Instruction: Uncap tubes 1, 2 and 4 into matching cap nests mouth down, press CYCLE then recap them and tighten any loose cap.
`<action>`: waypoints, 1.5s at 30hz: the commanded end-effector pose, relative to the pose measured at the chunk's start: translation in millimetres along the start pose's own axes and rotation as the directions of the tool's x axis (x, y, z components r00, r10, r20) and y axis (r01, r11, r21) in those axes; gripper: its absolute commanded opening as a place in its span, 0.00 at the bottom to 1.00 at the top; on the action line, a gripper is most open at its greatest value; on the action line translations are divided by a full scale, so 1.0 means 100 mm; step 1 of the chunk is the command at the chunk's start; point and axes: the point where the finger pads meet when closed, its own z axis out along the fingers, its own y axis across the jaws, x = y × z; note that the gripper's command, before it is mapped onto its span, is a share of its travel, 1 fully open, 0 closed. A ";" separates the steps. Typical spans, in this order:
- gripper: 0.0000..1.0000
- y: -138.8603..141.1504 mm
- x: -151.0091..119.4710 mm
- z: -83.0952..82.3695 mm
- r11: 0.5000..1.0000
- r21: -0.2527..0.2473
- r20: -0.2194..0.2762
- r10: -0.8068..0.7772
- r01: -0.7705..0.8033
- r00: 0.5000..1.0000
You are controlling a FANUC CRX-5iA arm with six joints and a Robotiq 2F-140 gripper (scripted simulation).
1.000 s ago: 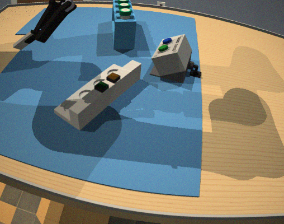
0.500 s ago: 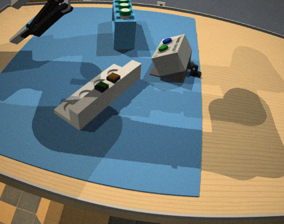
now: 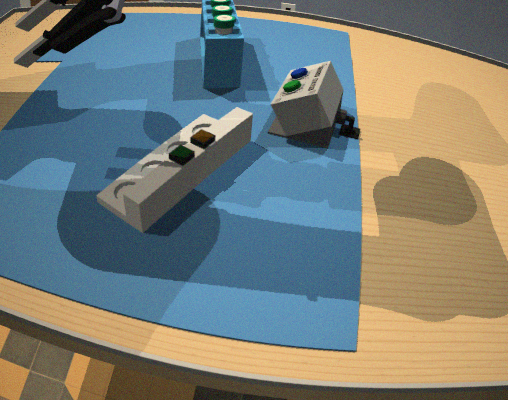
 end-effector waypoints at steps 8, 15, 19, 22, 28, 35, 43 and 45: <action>0.35 0.00 0.00 0.00 1.000 0.000 0.000 0.000 0.000 1.000; 0.35 0.01 0.16 -0.07 0.997 -0.022 -0.028 0.073 -0.073 0.997; 0.35 0.01 0.27 -0.11 0.979 -0.062 -0.074 0.188 -0.192 0.979; 0.35 0.01 0.36 -0.15 0.956 -0.082 -0.115 0.271 -0.281 0.956; 0.35 0.01 0.49 -0.21 0.902 -0.096 -0.190 0.398 -0.421 0.897; 0.35 0.00 0.71 -0.33 0.813 -0.079 -0.289 0.535 -0.577 0.794; 0.35 -0.03 0.96 -0.50 0.665 -0.003 -0.410 0.681 -0.747 0.607; 0.35 -0.03 0.96 -0.50 0.644 0.010 -0.423 0.696 -0.765 0.581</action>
